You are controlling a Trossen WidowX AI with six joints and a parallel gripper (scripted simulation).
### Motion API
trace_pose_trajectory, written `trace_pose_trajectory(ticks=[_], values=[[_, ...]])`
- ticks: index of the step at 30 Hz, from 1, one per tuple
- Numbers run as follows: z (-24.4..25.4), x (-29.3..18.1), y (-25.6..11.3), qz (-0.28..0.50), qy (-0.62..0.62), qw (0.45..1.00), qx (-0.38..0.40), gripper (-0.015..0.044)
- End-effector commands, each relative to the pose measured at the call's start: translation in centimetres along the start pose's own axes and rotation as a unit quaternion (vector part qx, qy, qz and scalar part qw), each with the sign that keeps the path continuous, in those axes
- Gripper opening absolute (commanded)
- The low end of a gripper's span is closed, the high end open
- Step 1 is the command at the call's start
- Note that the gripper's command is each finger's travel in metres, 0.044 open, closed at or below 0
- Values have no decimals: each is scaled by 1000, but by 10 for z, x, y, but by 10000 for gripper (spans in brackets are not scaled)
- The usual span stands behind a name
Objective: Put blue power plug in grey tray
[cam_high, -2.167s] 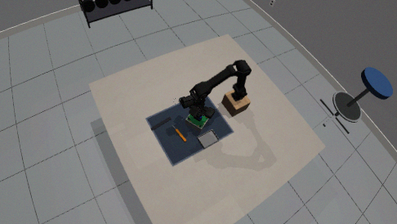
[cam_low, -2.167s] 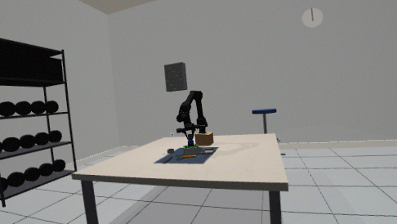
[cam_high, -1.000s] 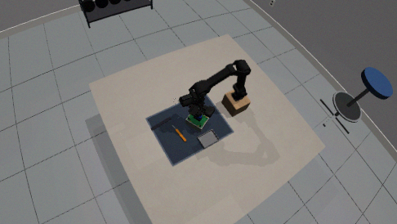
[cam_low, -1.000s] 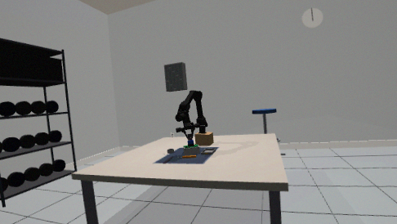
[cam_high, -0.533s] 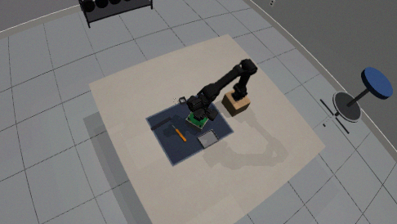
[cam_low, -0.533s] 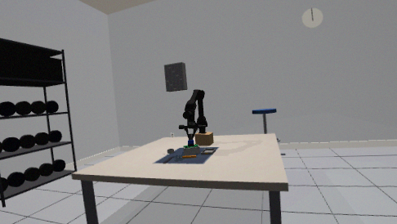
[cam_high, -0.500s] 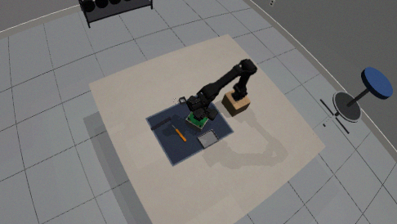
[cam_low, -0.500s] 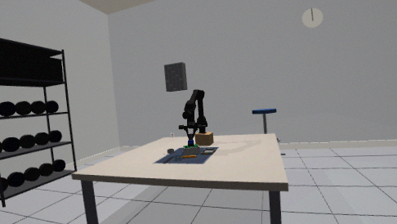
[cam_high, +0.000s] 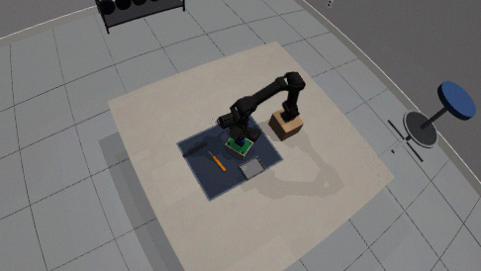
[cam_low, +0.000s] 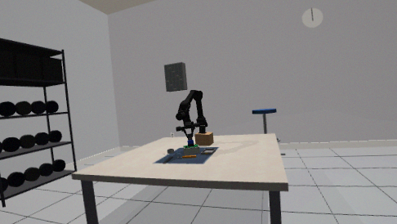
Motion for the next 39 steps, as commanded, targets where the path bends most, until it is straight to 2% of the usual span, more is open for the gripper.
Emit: trace_pose_trajectory(ticks=[1, 8, 11, 15, 26, 34, 39], values=[[9, -1, -10, -16, 1, 999, -45, 0], [24, -3, -10, -26, 1, 993, -112, 0], [21, -3, -11, -24, 1, 995, -99, 0], [9, -1, -12, -15, 1, 999, -44, 0], [10, -1, -22, -15, 1, 999, -44, 0], [8, -1, 4, -15, 1, 999, -44, 0], [8, -1, 4, -15, 1, 999, -44, 131]])
Point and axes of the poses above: the point midway between the two fingers, 35 mm back from their tips, its own y axis out along the fingers, its own z axis across the jaws, x = y × z, the point moved 2 cm from there along -y, back along the fingers, and after that the axes turned 9 degrees about y, right-handed, at the moved point
